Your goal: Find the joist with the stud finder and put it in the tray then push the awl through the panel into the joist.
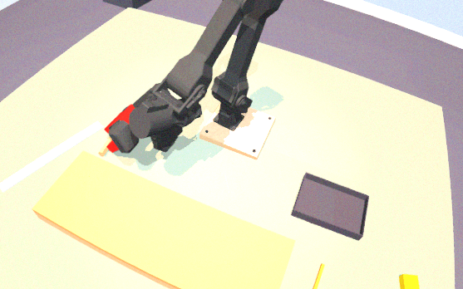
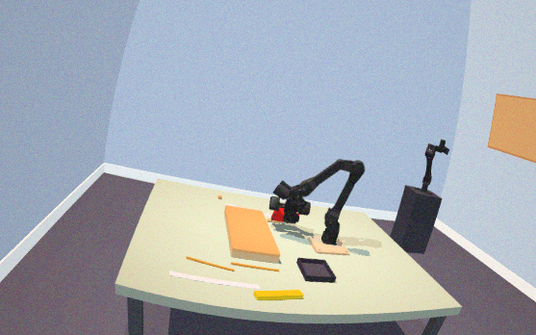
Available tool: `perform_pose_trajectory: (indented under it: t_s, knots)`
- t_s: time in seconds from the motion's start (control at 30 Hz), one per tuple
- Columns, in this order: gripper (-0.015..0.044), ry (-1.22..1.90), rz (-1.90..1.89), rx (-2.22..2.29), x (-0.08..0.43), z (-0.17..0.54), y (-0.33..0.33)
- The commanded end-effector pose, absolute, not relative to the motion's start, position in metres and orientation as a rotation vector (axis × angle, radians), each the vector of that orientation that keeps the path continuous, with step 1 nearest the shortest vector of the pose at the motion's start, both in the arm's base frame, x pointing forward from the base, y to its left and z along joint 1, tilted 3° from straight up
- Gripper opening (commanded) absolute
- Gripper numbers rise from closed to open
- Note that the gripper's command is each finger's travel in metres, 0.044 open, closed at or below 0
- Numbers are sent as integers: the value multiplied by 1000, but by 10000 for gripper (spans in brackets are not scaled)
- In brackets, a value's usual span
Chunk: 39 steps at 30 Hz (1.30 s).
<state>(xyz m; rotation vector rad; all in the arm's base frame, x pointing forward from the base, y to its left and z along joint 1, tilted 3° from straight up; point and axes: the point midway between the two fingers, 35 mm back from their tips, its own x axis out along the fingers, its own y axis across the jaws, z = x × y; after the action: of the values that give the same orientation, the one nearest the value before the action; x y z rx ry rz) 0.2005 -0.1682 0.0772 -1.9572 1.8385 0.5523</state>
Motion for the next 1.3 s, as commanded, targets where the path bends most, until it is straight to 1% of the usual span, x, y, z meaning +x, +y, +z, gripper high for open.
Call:
perform_pose_trajectory:
  t_s: [0.0, 0.2, 0.37, 0.53, 1.27]
  knots:
    - [0, 1872, 513, -1980, 200, 76, -168]
    - [0, 1865, 510, -1987, 200, 77, -167]
    - [0, 1887, 457, -2030, 201, 96, -173]
    - [0, 1888, 454, -2031, 201, 97, -173]
    - [0, 1882, 470, -2028, 202, 71, -170]
